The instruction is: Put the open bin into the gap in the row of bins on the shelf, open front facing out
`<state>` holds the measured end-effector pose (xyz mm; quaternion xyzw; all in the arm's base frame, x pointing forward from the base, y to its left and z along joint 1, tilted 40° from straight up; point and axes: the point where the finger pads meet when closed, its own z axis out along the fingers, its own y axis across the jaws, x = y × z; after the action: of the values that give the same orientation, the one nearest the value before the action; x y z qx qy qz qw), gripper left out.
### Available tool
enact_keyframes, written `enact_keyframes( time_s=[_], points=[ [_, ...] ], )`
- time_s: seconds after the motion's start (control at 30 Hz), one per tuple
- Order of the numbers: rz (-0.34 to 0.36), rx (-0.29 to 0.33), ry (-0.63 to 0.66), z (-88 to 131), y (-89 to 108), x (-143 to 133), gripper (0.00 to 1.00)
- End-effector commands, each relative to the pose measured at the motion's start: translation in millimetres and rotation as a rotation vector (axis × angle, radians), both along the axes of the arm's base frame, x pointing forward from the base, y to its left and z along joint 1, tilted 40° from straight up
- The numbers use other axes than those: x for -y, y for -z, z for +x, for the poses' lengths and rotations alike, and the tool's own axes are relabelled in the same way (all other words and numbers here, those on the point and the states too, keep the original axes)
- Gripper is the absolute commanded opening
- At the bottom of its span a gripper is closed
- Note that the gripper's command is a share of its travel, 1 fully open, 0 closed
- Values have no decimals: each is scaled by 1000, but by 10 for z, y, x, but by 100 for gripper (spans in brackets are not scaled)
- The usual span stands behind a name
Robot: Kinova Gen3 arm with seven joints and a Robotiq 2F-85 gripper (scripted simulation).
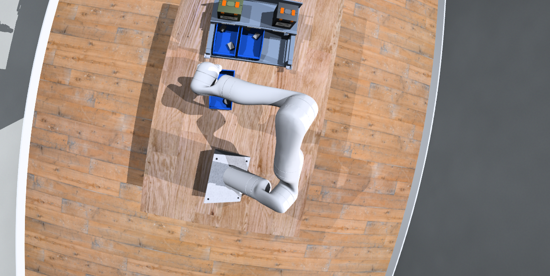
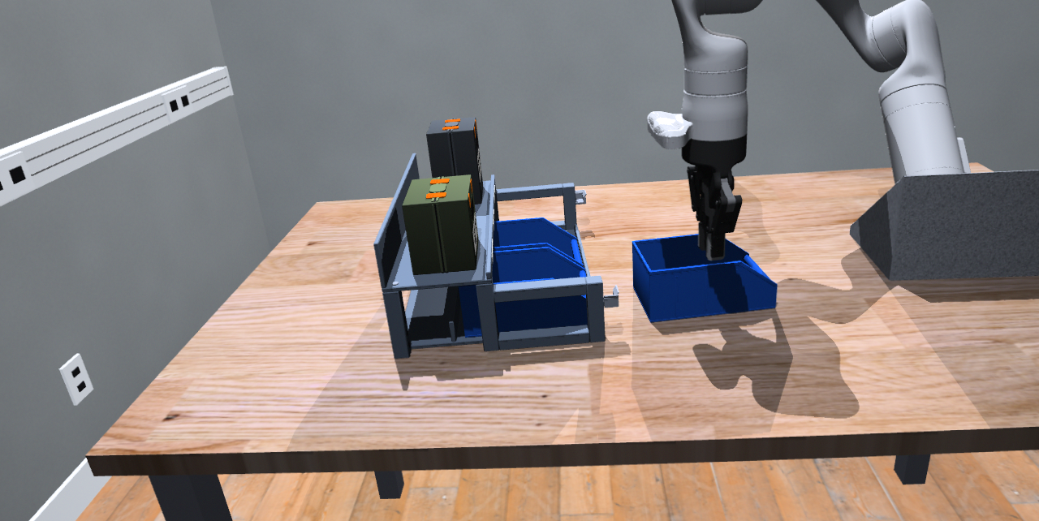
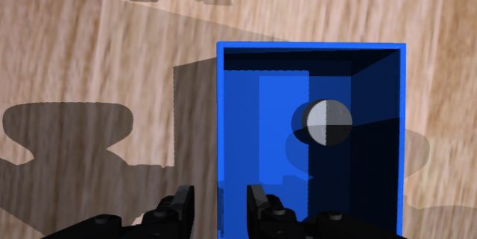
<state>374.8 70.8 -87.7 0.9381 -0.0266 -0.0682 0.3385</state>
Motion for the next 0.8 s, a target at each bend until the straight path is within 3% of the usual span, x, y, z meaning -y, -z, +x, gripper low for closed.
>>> enact_keyframes(
  time_s=[0.0, 0.77],
  points=[
    [1, 1, -1, 5, -4, -9, 35],
    [1, 1, -1, -15, 102, 80, 35]
  ],
)
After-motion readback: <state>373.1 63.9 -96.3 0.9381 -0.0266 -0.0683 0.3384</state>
